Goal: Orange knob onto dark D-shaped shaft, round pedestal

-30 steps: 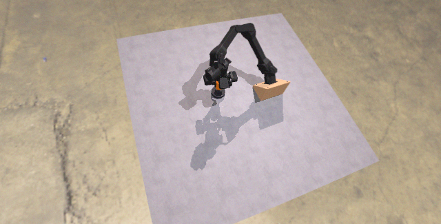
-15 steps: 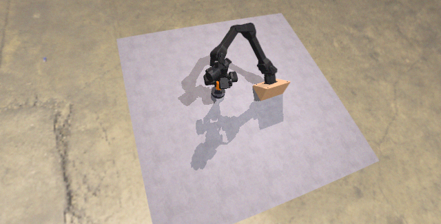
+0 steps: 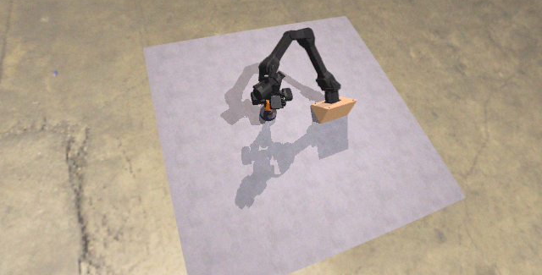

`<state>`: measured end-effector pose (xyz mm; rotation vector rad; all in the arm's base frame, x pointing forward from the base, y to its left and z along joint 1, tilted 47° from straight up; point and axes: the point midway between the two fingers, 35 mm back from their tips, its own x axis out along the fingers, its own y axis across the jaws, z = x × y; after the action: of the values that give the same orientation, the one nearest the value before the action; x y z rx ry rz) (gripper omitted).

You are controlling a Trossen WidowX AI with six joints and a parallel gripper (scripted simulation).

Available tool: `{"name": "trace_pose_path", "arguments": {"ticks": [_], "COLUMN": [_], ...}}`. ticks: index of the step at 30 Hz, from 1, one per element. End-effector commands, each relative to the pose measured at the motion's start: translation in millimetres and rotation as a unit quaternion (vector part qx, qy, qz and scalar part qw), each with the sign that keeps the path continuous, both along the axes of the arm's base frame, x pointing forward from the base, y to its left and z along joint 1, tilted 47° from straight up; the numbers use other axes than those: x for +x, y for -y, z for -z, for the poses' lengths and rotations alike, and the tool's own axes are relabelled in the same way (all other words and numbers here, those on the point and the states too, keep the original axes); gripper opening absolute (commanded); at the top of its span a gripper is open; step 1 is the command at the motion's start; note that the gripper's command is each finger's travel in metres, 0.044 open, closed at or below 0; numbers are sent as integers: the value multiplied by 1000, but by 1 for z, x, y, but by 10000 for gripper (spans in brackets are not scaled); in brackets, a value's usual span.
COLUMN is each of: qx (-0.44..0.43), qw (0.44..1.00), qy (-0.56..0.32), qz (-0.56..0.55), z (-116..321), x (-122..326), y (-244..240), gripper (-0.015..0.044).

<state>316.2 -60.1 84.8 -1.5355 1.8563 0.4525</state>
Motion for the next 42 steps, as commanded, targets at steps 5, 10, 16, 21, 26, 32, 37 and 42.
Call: {"name": "trace_pose_path", "arguments": {"ticks": [5, 10, 16, 21, 26, 32, 37, 42], "qx": [-2, -1, 6, 6, 6, 6, 6, 6], "qw": [1000, 1000, 994, 994, 994, 994, 994, 994], "qy": [0, -10, -76, -76, -76, -76, -76, -76], "qz": [-2, -10, -73, -73, -73, -73, -73, -73], "z": [-3, -4, -5, -5, -2, -2, -2, -3], "x": [1, 1, 3, 7, 6, 7, 7, 7], "y": [-1, -2, -3, -3, 1, 2, 2, 0], "gripper": [0, 0, 0, 0, 0, 0, 0, 0]}}
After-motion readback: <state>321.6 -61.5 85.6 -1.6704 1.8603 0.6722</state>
